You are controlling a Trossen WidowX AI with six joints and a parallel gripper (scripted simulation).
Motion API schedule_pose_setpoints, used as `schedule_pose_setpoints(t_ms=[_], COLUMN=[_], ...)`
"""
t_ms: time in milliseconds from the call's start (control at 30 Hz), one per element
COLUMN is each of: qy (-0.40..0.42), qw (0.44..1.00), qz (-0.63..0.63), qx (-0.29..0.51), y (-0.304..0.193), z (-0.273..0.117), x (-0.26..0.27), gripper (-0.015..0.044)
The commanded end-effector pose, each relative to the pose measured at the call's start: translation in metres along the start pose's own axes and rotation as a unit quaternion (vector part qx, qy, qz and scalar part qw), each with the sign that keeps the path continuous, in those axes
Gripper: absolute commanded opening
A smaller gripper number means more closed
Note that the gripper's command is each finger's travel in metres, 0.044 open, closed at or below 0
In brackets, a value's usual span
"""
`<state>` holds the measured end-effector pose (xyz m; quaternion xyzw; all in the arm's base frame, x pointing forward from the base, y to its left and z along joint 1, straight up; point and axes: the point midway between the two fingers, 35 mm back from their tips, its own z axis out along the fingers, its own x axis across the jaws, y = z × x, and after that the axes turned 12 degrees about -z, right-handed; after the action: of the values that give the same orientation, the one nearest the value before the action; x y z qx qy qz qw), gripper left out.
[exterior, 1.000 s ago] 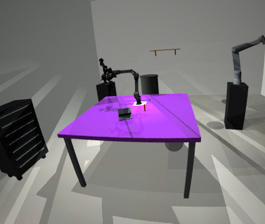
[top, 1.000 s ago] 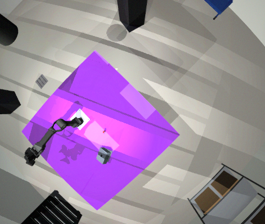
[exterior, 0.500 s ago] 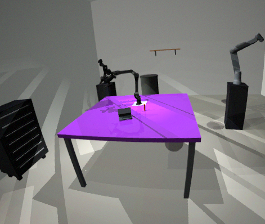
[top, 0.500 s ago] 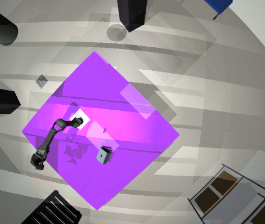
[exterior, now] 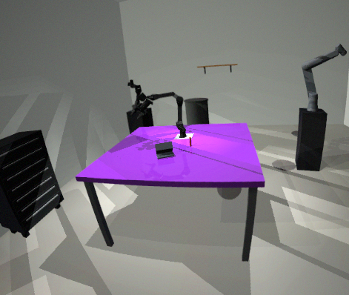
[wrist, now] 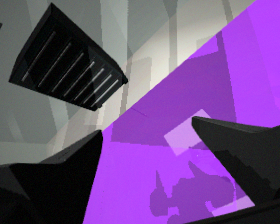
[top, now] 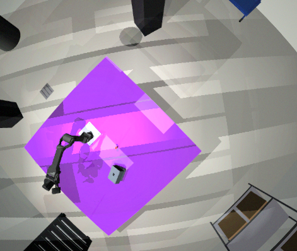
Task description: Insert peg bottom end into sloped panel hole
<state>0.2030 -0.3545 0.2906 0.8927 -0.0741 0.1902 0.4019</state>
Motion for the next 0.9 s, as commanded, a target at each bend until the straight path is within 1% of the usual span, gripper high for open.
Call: schedule_pose_setpoints(t_ms=[0, 433, 867], qy=[0.012, 0.051, 0.095], qw=[0.999, 0.983, 0.948], qz=[-0.038, -0.152, -0.267], qx=[0.024, 0.089, 0.146], y=[-0.019, -0.078, -0.137], z=[-0.001, -0.01, -0.029], x=[0.013, 0.05, 0.077], gripper=[0.044, 0.044, 0.044])
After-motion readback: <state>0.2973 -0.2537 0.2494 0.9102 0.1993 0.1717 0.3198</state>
